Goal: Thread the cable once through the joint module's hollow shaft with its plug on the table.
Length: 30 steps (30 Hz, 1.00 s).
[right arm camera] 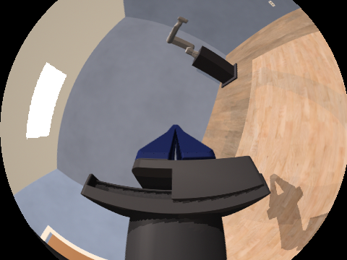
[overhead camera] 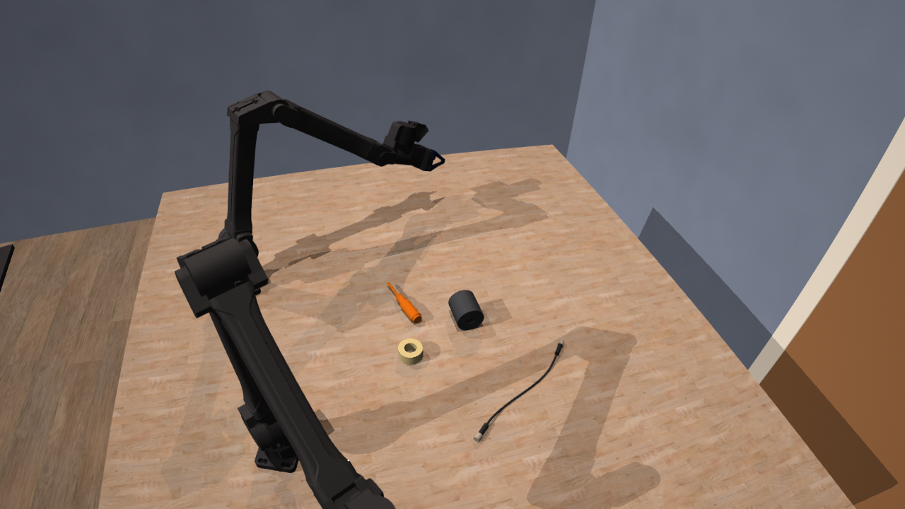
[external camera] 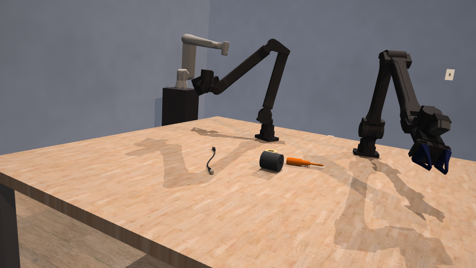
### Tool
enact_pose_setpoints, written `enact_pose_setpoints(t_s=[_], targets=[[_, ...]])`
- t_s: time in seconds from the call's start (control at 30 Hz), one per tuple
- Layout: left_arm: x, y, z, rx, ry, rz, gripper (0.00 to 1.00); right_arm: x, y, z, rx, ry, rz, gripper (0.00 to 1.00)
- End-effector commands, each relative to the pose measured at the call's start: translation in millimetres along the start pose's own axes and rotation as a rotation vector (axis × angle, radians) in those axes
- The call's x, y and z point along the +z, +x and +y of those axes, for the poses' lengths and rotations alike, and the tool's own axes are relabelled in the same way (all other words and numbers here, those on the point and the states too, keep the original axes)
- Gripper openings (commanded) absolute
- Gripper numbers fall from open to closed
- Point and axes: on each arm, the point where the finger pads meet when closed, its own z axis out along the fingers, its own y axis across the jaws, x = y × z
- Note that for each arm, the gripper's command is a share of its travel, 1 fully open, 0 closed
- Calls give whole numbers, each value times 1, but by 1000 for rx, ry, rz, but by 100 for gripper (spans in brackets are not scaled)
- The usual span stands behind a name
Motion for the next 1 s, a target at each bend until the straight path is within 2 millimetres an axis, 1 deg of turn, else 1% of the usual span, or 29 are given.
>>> enact_pose_setpoints(t_s=[0.0,0.53,0.57,0.6,0.67,0.73,0.77,0.8,0.83,0.87,0.9,0.93,0.97], targets=[[-1,-8,-1,1,2,-14,46,0,-1,4,8,-4,-2,0],[-1,-8,-1,1,2,-14,46,0,-1,4,8,-4,-2,0],[2,-21,-3,2,5,-37,46,3,0,11,22,-11,-5,0],[-4,-43,-12,12,18,-74,46,-1,2,28,26,-31,8,0],[-5,-38,-12,19,15,-58,46,0,2,38,32,-40,10,0],[-7,-33,-12,20,13,-48,46,-1,8,36,11,-38,22,0],[-8,-31,-12,20,12,-45,46,-2,8,38,8,-43,27,0],[-9,-25,-11,21,10,-34,46,-5,7,35,-4,-43,35,0],[-11,-23,-12,21,10,-29,46,-5,8,44,2,-52,38,0],[-13,-20,-12,22,10,-25,46,-6,10,47,-4,-57,45,0],[-14,-19,-12,23,10,-22,46,-6,16,45,-22,-56,57,0],[-15,-22,-13,25,10,-25,46,-8,17,47,-31,-61,66,0],[-17,-25,-14,26,11,-29,46,-10,16,53,-30,-71,73,0]])
